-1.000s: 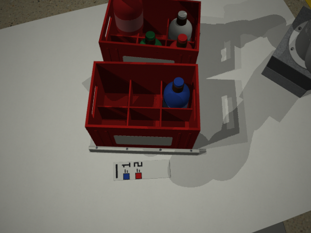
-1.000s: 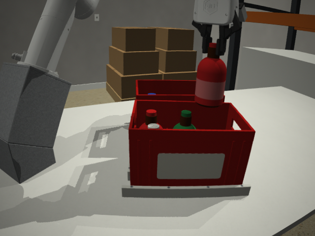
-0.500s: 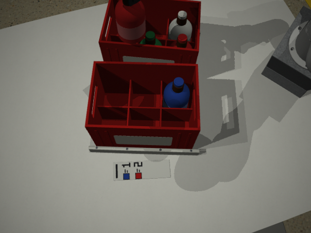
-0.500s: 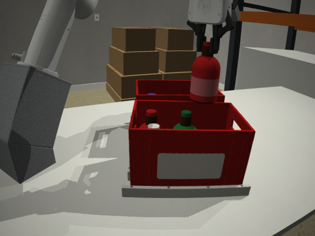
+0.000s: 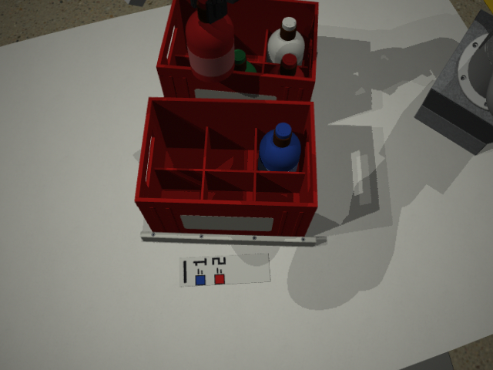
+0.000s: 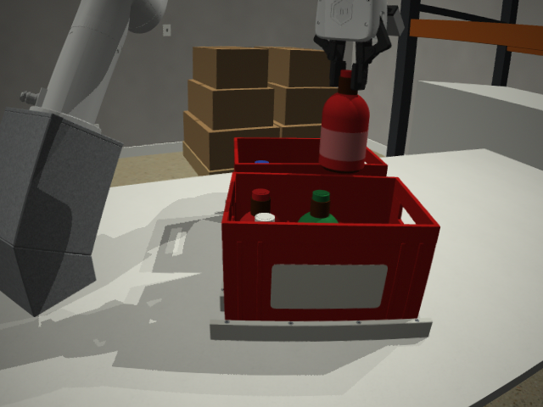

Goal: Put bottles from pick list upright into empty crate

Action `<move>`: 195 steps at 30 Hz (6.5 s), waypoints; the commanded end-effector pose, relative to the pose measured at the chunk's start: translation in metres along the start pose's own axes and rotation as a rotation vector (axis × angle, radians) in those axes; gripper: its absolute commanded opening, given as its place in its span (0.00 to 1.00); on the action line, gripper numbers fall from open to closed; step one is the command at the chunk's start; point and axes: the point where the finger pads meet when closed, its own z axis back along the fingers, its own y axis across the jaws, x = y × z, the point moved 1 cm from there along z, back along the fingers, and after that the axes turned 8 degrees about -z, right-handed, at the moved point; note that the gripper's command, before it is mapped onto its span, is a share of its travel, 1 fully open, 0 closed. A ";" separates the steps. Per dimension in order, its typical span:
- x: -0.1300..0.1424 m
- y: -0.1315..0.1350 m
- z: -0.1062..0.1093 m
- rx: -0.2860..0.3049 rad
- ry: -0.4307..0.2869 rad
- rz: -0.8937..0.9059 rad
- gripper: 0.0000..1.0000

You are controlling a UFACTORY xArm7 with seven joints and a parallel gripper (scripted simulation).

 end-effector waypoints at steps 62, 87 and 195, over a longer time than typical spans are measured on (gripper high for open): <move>-0.031 -0.107 0.002 0.004 0.003 0.000 0.00; -0.030 -0.104 0.002 0.004 0.003 0.000 0.00; -0.029 -0.103 -0.072 0.004 0.003 -0.001 0.00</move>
